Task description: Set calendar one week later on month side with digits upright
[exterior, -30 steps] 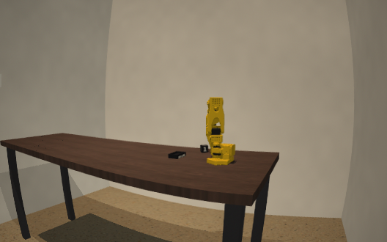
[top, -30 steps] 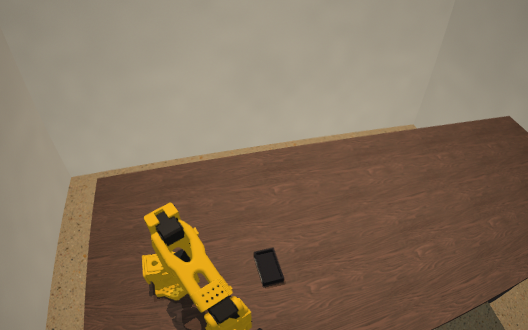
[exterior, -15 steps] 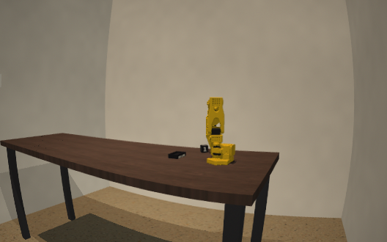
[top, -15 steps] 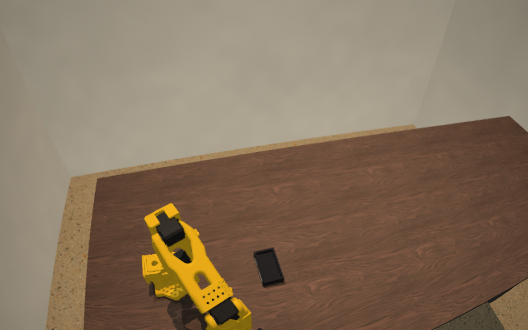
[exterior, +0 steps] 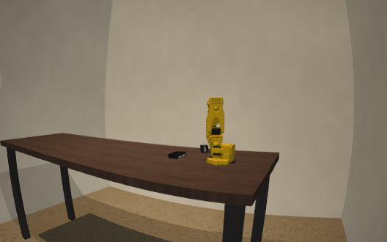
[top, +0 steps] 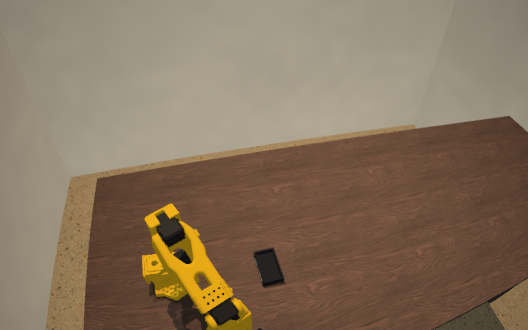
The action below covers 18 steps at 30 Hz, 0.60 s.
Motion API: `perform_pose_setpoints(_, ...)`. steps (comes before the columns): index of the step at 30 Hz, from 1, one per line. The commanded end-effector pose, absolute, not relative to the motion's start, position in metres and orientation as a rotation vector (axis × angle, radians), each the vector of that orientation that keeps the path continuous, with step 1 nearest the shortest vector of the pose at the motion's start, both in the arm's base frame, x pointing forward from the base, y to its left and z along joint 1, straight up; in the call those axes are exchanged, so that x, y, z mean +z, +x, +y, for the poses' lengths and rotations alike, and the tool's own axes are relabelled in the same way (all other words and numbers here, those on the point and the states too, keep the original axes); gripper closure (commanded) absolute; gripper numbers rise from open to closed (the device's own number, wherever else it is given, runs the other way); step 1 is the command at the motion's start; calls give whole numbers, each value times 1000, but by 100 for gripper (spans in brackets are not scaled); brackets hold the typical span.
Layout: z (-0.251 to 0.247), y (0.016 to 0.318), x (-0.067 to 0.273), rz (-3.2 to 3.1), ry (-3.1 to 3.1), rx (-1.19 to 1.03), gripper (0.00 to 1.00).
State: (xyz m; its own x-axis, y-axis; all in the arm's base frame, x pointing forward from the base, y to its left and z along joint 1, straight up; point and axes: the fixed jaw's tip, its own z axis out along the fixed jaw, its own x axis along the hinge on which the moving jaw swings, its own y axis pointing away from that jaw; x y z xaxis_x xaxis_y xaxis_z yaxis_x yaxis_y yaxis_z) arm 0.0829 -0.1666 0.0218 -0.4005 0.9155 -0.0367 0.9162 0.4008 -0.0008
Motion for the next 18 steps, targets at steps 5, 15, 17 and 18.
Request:
perform_pose_setpoints(5,-169,82,23,2576,1721,-43,82)
perform_pose_setpoints(15,-169,82,23,2576,1721,-43,81)
perform_pose_setpoints(17,-169,82,23,2576,1721,-43,79)
perform_pose_setpoints(18,-169,82,23,2576,1721,-43,79)
